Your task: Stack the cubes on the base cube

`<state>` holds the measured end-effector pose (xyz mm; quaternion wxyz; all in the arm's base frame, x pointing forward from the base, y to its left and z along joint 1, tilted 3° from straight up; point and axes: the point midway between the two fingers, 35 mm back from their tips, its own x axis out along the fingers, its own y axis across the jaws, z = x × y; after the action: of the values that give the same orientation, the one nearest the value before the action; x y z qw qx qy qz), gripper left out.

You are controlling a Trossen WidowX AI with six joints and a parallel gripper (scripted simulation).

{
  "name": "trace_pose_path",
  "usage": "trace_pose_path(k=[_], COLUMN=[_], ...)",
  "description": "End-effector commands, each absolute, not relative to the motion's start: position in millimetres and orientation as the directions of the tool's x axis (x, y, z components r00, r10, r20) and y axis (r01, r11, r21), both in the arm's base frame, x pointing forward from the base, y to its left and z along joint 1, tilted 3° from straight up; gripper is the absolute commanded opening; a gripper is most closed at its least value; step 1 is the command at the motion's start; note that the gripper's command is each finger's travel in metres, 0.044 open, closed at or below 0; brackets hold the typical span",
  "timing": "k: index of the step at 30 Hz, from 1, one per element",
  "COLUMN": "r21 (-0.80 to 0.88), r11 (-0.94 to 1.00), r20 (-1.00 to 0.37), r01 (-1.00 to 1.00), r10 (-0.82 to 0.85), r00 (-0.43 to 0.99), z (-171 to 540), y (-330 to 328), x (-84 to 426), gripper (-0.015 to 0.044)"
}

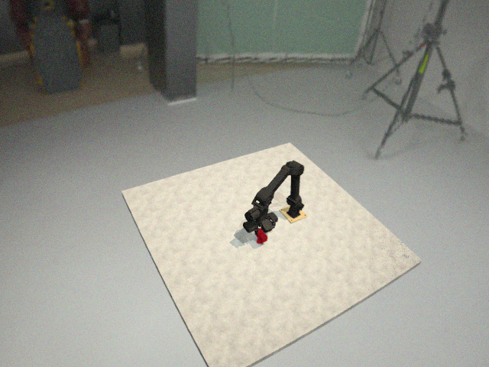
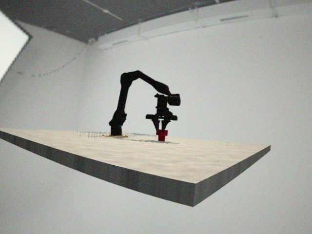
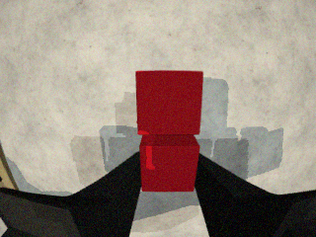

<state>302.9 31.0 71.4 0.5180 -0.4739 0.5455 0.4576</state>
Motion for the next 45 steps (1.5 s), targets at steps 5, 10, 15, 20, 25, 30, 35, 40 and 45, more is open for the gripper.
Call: trace_pose_path(k=[5,10,15,20,25,30,35,40,45], r21=[0.007,0.007,0.008,0.008,0.008,0.008,0.008,0.008,0.008], r11=[0.139,0.139,0.132,0.132,0.132,0.132,0.132,0.132,0.132], r20=[-0.999,-0.999,-0.999,-0.999,-0.999,-0.999,-0.999,-0.999,-0.999], r01=[-0.990,-0.990,-0.991,-0.991,-0.991,-0.991,-0.991,-0.991,-0.991], r10=[-0.039,-0.039,-0.043,-0.043,-0.043,-0.043,-0.043,-0.043,-0.043], r00=[-0.013,-0.013,-0.014,-0.014,-0.014,-0.014,-0.014,-0.014,-0.014], z=[71.2,71.2,81.0,89.2,98.2,107.3,116.5,125.8,133.5], y=[31.5,31.5,31.4,31.7,32.1,32.4,32.8,33.2,33.5], x=[303.2,303.2,303.1,303.2,303.3,303.4,303.6,303.7,303.8], gripper=[0.0184,0.0205,0.0205,0.0205,0.0205,0.0205,0.0205,0.0205,0.0205])
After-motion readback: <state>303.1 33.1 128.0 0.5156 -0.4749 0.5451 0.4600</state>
